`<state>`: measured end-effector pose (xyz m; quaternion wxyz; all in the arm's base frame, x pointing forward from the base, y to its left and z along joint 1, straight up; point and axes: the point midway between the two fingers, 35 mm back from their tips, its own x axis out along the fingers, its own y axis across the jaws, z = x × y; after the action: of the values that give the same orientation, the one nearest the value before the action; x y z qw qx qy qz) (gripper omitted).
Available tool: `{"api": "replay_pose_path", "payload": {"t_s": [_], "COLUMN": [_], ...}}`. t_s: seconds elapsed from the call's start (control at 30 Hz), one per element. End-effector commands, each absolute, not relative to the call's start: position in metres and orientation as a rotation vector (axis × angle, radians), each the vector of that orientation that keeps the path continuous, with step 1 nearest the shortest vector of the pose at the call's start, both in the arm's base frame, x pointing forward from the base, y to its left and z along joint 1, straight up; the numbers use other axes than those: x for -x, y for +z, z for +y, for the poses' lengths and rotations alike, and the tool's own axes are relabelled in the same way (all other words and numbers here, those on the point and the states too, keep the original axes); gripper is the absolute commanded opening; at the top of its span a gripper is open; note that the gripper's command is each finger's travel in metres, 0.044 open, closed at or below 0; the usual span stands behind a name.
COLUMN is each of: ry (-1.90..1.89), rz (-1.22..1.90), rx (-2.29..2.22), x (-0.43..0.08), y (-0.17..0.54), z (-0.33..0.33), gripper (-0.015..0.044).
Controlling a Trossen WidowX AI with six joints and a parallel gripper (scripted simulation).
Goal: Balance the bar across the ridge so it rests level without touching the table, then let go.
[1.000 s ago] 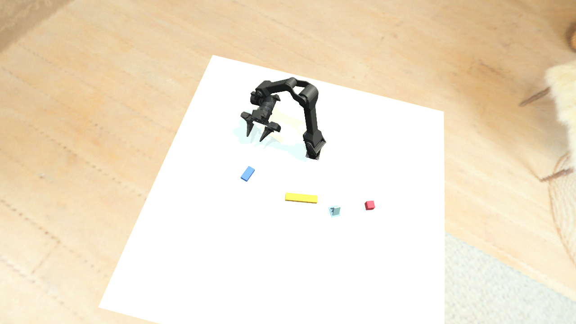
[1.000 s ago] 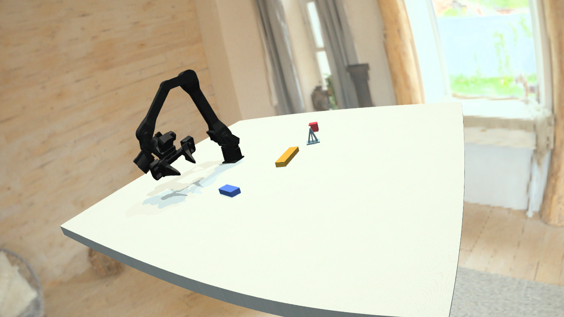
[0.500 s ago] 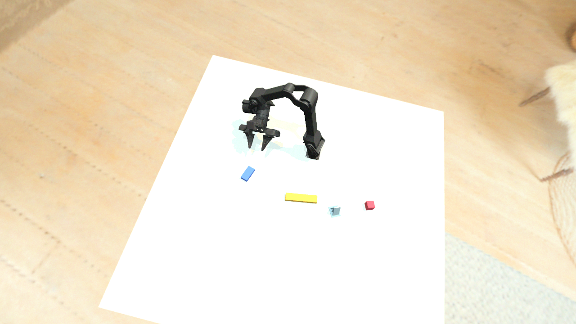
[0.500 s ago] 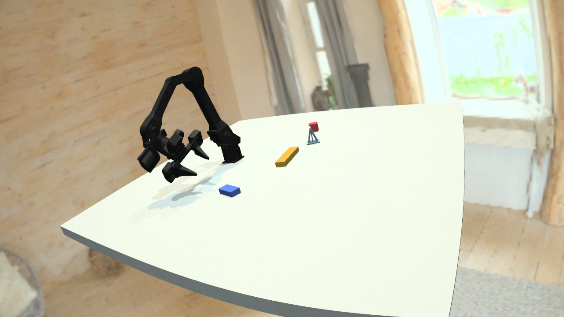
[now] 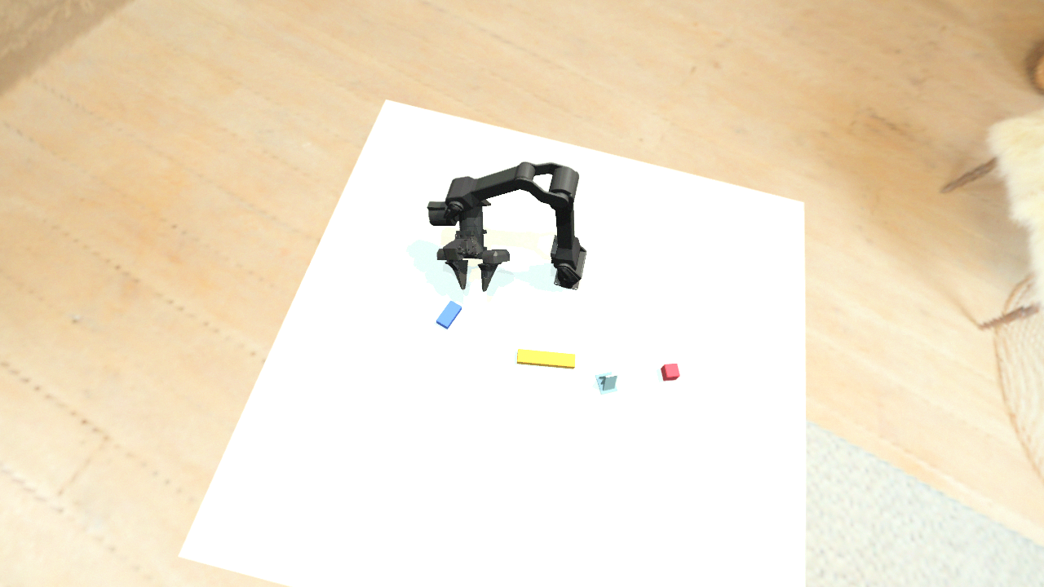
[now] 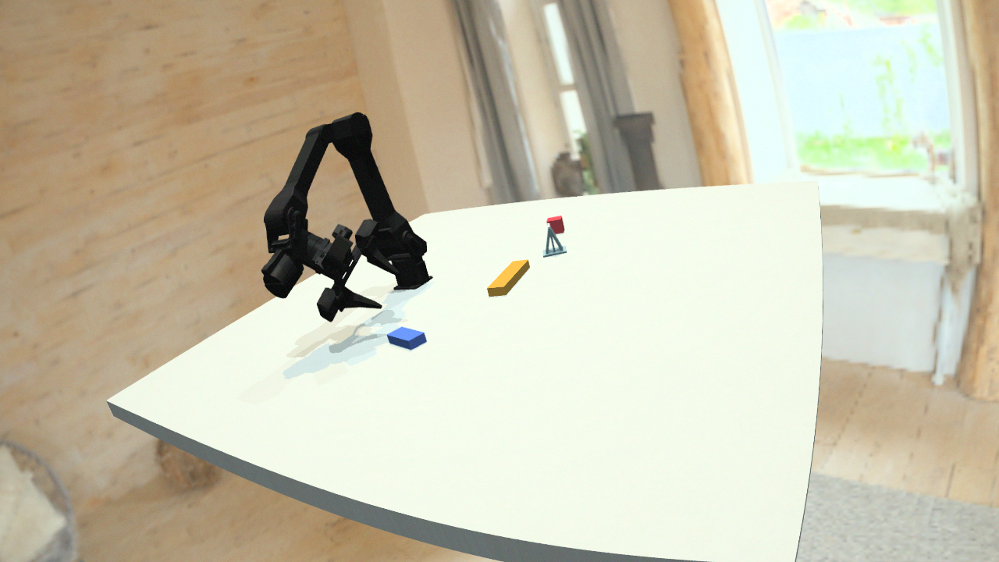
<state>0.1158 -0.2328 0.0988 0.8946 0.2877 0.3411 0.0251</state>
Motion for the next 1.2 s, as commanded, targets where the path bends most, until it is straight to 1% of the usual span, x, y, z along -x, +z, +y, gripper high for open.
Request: {"api": "replay_pose_path", "payload": {"t_s": [0.0,0.6,1.17], "ry": [0.071,0.063,-0.055], "rz": [0.763,1.011,1.254], "rx": [-0.630,-0.788,-0.932], "x": [-0.125,-0.167,-0.195], "y": [0.097,0.095,0.094], "z": [-0.225,-0.190,-0.151], "gripper": [0.0315,0.0315,0.0315]}}
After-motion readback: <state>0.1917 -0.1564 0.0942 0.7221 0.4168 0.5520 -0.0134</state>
